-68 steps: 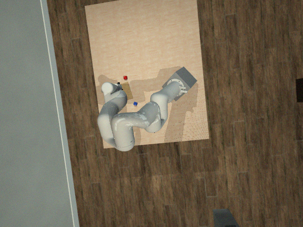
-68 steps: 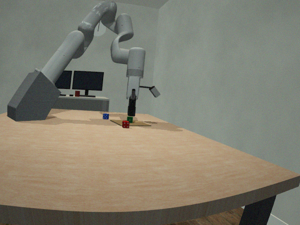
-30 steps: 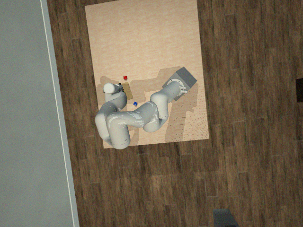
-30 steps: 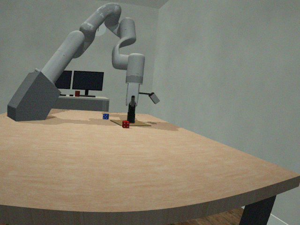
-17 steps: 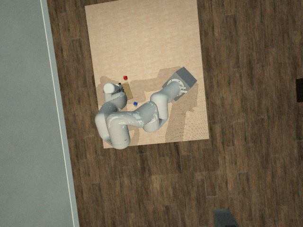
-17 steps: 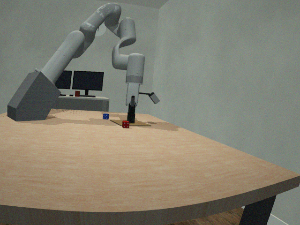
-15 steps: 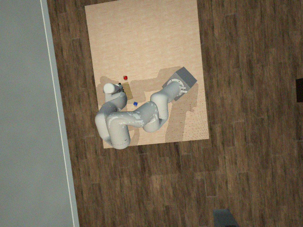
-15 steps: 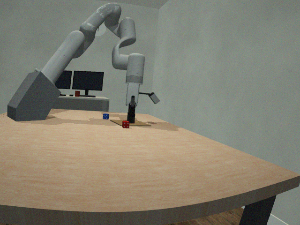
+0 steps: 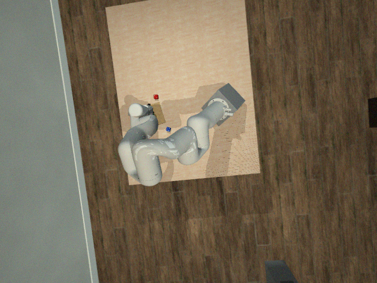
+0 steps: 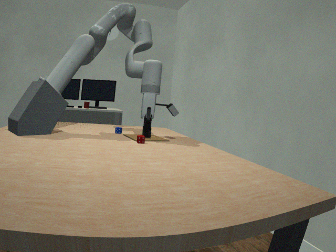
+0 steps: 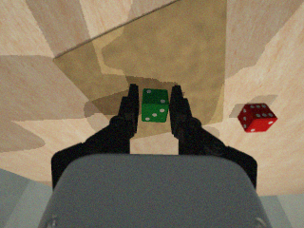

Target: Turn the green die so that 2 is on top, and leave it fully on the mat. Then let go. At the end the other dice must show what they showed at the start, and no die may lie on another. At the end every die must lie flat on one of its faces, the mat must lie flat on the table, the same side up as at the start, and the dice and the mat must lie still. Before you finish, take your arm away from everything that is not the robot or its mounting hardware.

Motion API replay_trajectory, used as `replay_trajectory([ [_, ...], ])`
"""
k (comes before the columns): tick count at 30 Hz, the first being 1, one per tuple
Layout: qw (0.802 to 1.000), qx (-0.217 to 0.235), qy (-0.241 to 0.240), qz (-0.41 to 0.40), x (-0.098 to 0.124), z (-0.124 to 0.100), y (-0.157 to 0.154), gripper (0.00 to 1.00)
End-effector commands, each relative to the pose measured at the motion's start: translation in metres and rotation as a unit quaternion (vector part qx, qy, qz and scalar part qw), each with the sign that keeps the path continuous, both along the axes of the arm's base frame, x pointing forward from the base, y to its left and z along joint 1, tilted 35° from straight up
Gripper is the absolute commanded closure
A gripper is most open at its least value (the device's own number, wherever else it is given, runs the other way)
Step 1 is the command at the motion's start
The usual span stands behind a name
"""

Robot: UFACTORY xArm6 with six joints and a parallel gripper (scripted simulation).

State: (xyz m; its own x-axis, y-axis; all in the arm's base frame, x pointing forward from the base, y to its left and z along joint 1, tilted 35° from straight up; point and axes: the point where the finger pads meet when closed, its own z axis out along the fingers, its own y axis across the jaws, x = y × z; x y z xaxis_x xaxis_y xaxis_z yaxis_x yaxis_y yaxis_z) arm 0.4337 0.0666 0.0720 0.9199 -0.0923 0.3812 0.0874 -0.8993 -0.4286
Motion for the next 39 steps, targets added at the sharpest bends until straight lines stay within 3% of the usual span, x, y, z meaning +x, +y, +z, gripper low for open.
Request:
replay_trajectory([
  [1,1.0,0.0,-0.001,0.0,0.0007,0.0009,-0.0003,0.79],
  [34,1.0,0.0,-0.001,0.0,0.0007,0.0009,-0.0003,0.79],
  [39,1.0,0.0,-0.001,0.0,-0.003,0.0088,-0.0045,0.79],
])
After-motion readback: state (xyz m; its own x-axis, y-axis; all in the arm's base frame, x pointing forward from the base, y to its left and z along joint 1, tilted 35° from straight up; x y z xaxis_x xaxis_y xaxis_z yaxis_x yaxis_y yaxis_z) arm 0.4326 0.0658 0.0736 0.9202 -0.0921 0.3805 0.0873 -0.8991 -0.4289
